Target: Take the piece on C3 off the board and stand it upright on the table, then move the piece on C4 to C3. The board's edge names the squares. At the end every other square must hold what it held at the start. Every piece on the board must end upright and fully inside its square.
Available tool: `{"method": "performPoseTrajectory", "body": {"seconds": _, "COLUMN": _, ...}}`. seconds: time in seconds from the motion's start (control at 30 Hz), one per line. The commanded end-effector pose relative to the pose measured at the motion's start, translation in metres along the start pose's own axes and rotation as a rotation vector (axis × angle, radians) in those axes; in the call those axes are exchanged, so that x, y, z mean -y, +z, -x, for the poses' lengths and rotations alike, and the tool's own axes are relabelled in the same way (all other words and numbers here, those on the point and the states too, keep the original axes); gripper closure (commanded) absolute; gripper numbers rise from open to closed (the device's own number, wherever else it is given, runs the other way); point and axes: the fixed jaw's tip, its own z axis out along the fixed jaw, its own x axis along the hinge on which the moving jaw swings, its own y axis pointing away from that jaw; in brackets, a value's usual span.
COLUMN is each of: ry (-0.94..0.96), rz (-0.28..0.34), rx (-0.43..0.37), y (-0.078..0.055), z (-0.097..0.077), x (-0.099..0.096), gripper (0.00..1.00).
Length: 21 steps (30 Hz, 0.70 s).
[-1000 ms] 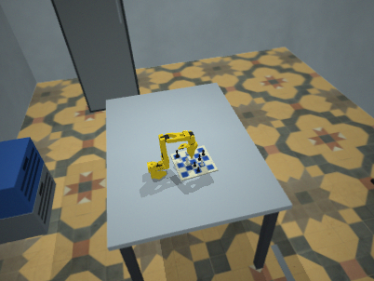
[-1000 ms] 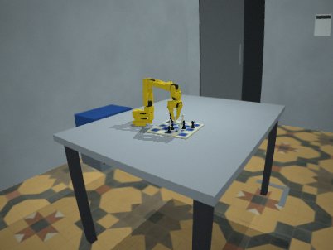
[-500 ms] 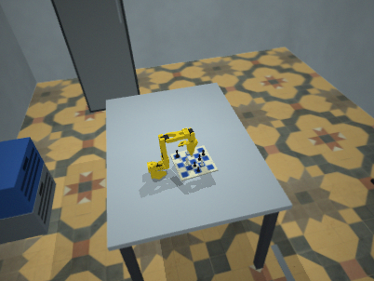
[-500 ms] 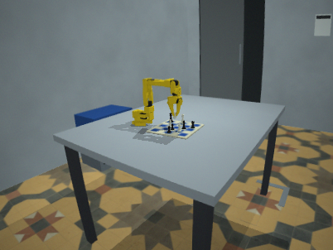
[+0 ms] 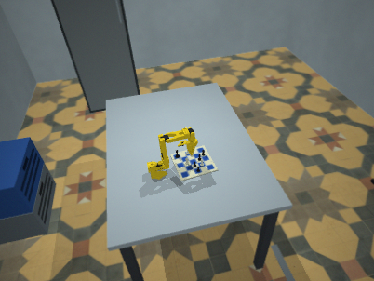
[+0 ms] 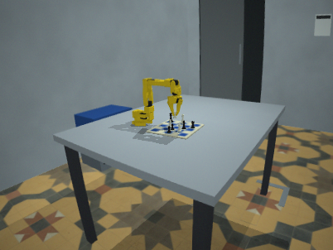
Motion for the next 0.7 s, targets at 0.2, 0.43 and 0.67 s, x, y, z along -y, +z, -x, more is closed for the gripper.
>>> {"method": "performPoseTrajectory", "body": {"seconds": 0.2, "ry": 0.077, "rz": -0.018, "rx": -0.015, "y": -0.005, "z": -0.002, "x": 0.000, "gripper": 1.00}}
{"method": "performPoseTrajectory", "body": {"seconds": 0.43, "ry": 0.239, "rz": -0.019, "rx": -0.015, "y": -0.005, "z": -0.007, "x": -0.005, "gripper": 1.00}}
{"method": "performPoseTrajectory", "body": {"seconds": 0.67, "ry": 0.412, "rz": -0.020, "rx": -0.014, "y": -0.005, "z": -0.012, "x": -0.011, "gripper": 1.00}}
